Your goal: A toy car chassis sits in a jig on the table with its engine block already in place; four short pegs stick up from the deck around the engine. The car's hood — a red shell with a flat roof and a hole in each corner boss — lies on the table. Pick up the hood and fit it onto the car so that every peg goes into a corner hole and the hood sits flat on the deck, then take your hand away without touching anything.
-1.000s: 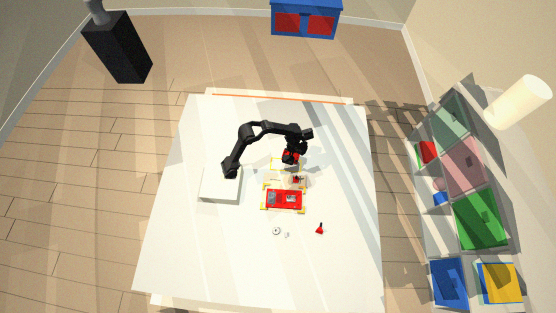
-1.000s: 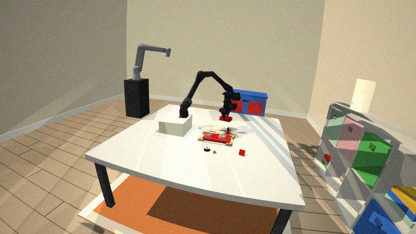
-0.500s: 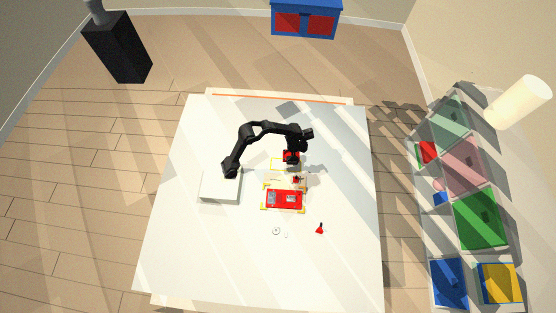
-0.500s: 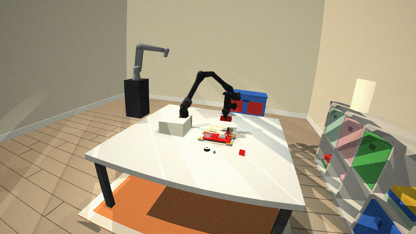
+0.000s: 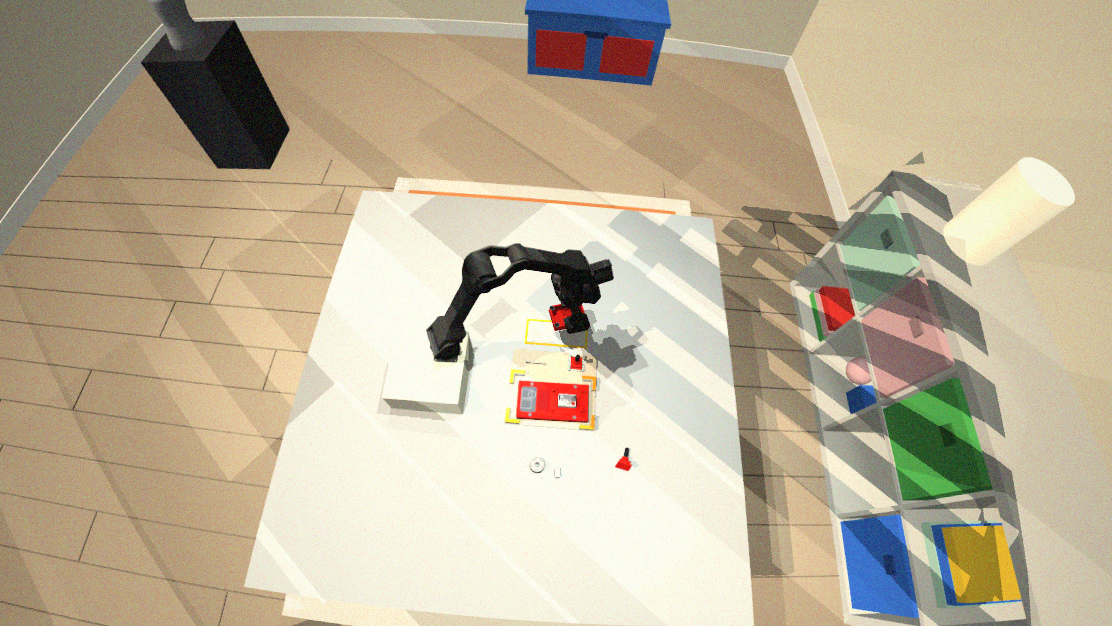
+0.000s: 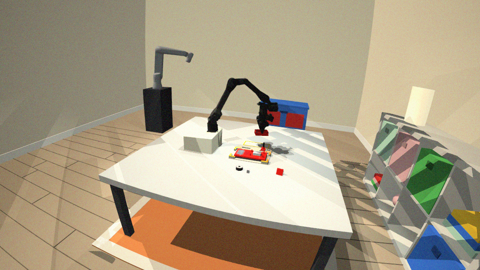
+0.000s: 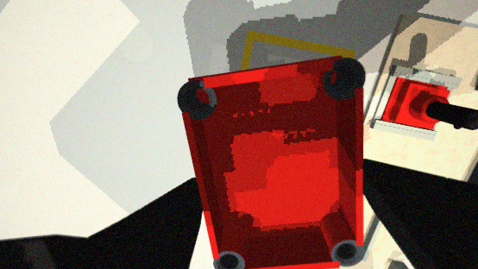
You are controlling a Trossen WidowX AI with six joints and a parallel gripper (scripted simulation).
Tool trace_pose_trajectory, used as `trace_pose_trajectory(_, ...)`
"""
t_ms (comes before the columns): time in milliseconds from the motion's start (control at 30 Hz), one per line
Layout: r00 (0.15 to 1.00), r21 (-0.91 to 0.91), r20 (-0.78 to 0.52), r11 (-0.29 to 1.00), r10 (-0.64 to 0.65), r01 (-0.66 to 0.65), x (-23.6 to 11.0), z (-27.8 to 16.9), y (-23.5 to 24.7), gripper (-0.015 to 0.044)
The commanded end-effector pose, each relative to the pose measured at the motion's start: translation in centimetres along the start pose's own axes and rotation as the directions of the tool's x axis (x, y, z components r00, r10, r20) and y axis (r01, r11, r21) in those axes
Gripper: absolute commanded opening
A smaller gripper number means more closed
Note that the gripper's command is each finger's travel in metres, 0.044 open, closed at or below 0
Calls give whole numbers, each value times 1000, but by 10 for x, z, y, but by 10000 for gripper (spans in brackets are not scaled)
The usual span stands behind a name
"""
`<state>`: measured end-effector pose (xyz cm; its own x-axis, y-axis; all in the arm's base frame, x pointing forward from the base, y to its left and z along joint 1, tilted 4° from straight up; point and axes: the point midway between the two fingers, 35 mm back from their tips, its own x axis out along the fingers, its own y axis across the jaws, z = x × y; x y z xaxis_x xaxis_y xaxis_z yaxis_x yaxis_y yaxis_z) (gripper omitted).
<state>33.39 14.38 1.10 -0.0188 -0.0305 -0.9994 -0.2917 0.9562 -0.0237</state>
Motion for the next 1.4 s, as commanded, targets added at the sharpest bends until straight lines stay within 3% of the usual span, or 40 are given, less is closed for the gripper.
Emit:
trace_pose_trajectory(0, 1000, -48, -2, 999, -7, 7, 0, 0, -1, 0)
trace_pose_trajectory(167, 1000, -48, -2, 999, -7, 7, 7, 1, -1, 0)
trace_pose_trajectory(533, 1000, -48, -2, 999, -7, 7, 76, 0, 0, 0)
trace_pose_trajectory(667, 1000, -48, -2, 999, -7, 7, 80, 0, 0, 0)
trace_pose_trajectory(1200, 1000, -42, -13, 999, -2, 2, 76, -2, 0, 420)
trace_pose_trajectory(1367, 1000, -42, -12, 999, -2, 1, 71, -1, 0, 440)
